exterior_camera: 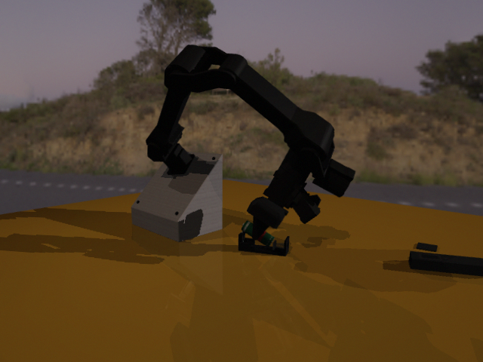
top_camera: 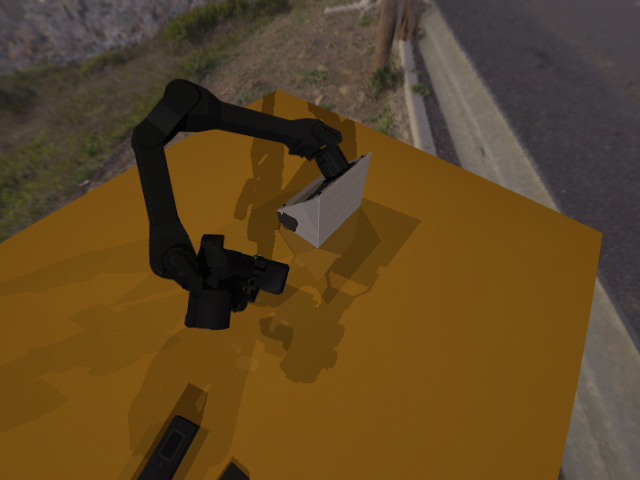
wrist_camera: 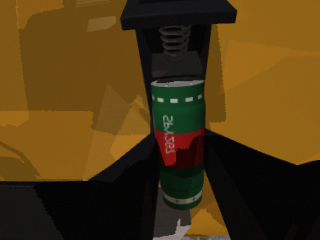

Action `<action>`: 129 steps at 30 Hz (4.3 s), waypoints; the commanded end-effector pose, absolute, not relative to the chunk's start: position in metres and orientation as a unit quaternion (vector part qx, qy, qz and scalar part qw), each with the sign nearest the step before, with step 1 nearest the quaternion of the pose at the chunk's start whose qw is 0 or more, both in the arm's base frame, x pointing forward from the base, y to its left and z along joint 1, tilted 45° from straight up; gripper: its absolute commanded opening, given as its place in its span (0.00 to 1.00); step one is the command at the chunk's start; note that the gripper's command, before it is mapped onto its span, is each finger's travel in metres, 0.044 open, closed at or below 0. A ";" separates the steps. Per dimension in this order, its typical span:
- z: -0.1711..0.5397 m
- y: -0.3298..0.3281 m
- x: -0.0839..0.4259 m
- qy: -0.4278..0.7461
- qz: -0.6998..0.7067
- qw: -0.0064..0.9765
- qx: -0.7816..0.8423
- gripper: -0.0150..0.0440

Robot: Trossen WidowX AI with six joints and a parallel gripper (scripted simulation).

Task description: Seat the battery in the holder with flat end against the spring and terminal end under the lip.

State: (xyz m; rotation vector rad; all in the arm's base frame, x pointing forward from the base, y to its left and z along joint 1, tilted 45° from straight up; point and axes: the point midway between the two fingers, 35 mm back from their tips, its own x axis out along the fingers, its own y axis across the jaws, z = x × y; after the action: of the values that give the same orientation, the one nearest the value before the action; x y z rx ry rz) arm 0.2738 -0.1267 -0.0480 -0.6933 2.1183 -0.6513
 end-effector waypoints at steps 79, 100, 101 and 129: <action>-0.063 -0.128 0.294 0.827 -0.242 0.435 -0.262 0.39; -0.065 -0.131 0.291 0.810 -0.223 0.473 -0.267 0.39; -0.065 -0.131 0.291 0.809 -0.222 0.475 -0.268 0.39; -0.065 -0.134 0.286 0.782 -0.197 0.521 -0.281 0.39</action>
State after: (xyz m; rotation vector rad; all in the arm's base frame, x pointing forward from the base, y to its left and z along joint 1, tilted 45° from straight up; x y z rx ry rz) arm 0.2843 -0.1342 -0.0623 -0.6819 1.8929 -0.4825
